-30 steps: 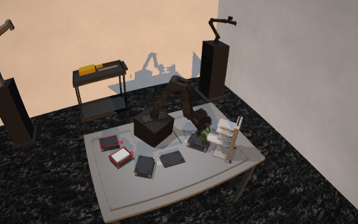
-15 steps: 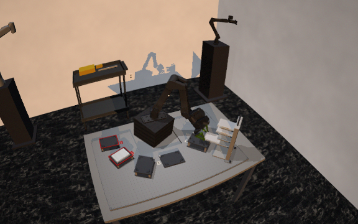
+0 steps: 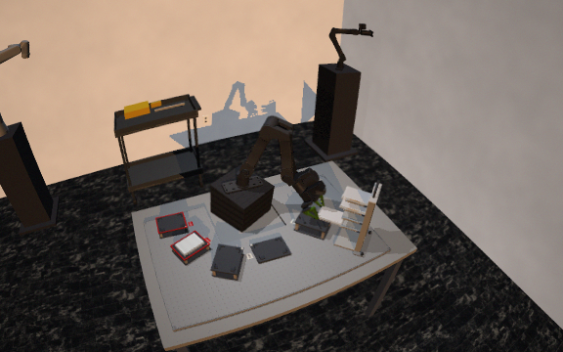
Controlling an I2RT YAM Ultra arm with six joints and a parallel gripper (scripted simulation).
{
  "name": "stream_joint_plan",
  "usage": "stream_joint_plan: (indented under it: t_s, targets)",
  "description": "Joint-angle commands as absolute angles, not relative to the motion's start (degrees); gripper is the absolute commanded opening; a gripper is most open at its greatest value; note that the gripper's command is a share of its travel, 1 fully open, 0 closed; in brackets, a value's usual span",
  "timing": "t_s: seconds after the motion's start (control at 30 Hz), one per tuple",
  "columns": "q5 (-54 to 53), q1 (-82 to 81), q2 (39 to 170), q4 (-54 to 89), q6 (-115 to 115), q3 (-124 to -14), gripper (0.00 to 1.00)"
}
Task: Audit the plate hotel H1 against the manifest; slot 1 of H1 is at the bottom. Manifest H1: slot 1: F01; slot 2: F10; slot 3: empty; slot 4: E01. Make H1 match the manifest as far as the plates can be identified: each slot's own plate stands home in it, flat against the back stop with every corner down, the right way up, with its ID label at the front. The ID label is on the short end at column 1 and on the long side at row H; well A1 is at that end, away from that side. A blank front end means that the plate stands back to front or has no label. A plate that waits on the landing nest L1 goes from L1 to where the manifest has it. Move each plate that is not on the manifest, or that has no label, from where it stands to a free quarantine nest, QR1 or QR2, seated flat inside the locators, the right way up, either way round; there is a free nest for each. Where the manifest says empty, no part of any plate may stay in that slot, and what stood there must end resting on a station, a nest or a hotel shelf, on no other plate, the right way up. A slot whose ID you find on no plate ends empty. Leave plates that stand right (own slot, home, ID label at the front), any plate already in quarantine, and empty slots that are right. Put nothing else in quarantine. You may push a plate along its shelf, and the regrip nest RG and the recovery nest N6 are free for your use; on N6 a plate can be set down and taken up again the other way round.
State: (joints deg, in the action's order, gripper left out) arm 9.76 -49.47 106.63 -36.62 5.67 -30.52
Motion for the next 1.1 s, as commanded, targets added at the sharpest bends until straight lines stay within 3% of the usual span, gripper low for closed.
stream_joint_plan:
  t_s: [0.0, 1.07]
  targets:
    - [10.06, -49.61, 105.5, -37.95, 5.77, -29.93, 0.86]
    - [11.19, -51.05, 102.01, -41.19, 6.69, -22.97, 0.86]
